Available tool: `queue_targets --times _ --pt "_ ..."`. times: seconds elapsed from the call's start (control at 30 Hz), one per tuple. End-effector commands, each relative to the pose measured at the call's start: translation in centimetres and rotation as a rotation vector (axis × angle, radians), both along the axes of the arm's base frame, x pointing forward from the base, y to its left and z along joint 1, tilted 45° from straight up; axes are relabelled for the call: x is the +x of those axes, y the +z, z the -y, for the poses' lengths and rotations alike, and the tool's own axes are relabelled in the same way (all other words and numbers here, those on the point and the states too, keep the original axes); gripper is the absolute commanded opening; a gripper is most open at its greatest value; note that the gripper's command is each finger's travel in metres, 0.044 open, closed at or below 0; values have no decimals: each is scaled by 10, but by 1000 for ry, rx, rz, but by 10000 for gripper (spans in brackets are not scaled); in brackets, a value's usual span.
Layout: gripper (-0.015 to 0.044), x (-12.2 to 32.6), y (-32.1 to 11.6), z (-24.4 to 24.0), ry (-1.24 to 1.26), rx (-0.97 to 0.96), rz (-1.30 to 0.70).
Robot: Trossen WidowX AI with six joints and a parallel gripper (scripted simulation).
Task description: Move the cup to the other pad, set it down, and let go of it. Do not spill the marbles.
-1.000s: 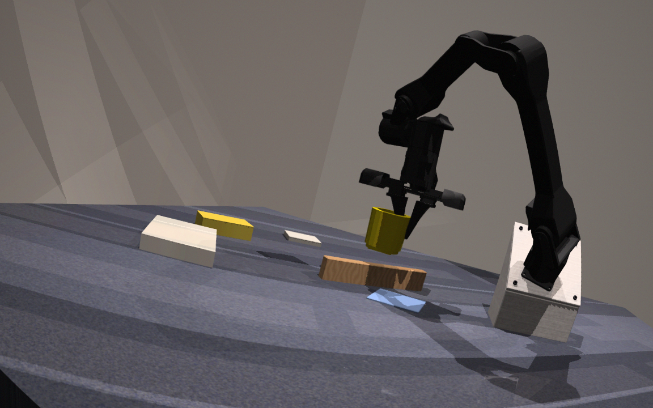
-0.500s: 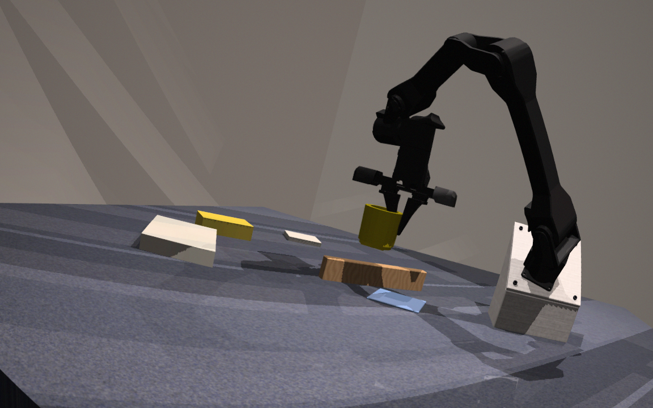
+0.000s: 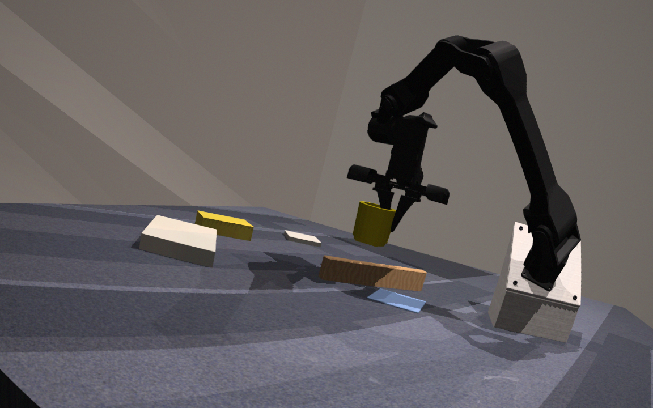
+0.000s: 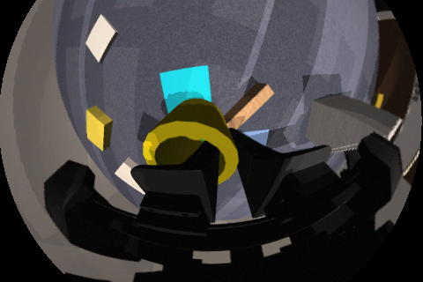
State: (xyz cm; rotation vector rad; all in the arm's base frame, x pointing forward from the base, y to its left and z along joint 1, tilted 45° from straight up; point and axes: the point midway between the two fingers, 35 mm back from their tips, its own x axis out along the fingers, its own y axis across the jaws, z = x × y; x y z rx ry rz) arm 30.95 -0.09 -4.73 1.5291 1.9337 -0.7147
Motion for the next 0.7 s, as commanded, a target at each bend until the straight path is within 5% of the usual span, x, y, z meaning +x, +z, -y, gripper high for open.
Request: queue_targets --times 0.0,0.67 --pt "0 5 -3 4 5 -5 5" --pt "0 24 -19 14 5 -5 6"
